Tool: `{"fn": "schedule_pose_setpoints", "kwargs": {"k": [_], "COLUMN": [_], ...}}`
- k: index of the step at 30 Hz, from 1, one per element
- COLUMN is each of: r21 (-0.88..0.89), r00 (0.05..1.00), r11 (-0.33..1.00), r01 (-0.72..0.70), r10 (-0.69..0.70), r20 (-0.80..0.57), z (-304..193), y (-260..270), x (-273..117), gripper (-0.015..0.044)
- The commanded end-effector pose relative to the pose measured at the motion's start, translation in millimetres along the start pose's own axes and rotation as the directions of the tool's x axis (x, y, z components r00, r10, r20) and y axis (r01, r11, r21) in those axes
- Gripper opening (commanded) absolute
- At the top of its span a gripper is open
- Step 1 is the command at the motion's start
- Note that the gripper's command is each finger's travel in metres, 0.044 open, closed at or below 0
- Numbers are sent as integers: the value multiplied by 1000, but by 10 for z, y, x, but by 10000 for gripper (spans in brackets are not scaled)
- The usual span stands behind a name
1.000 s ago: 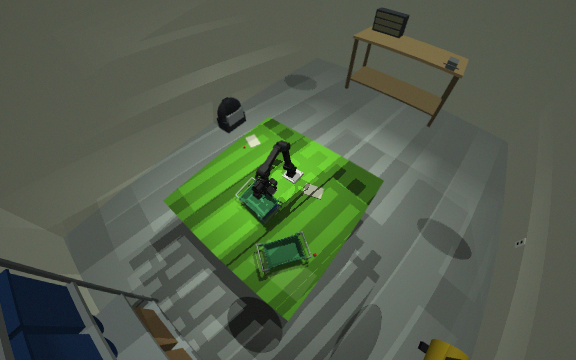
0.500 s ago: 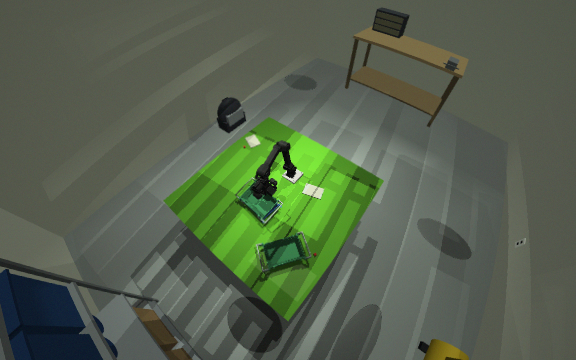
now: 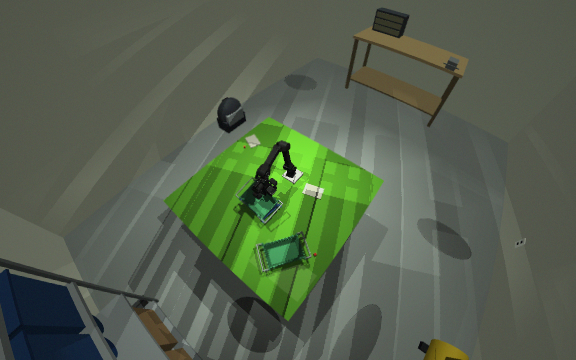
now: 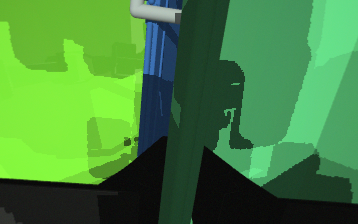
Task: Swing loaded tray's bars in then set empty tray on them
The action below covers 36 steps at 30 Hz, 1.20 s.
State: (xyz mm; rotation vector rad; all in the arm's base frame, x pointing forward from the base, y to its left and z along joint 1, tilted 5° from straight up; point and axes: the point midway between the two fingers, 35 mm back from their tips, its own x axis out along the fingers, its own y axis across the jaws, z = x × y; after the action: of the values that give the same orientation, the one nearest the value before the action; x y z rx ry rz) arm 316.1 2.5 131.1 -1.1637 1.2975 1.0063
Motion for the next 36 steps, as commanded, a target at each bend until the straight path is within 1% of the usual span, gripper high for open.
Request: {"fn": "schedule_pose_setpoints", "kwargs": {"k": [1,9,36], "r21": [1,8,8], "r00": [1000,1000,1000], "r11": [1000,1000,1000], "r01": [-5,-30,-30], "r10": [5,30,30], "r20": [-1,-7,-7], "z": [-8,-61,-62], "y": [11,82,84], "x": [19,127,129], "gripper": [0,0,0]}}
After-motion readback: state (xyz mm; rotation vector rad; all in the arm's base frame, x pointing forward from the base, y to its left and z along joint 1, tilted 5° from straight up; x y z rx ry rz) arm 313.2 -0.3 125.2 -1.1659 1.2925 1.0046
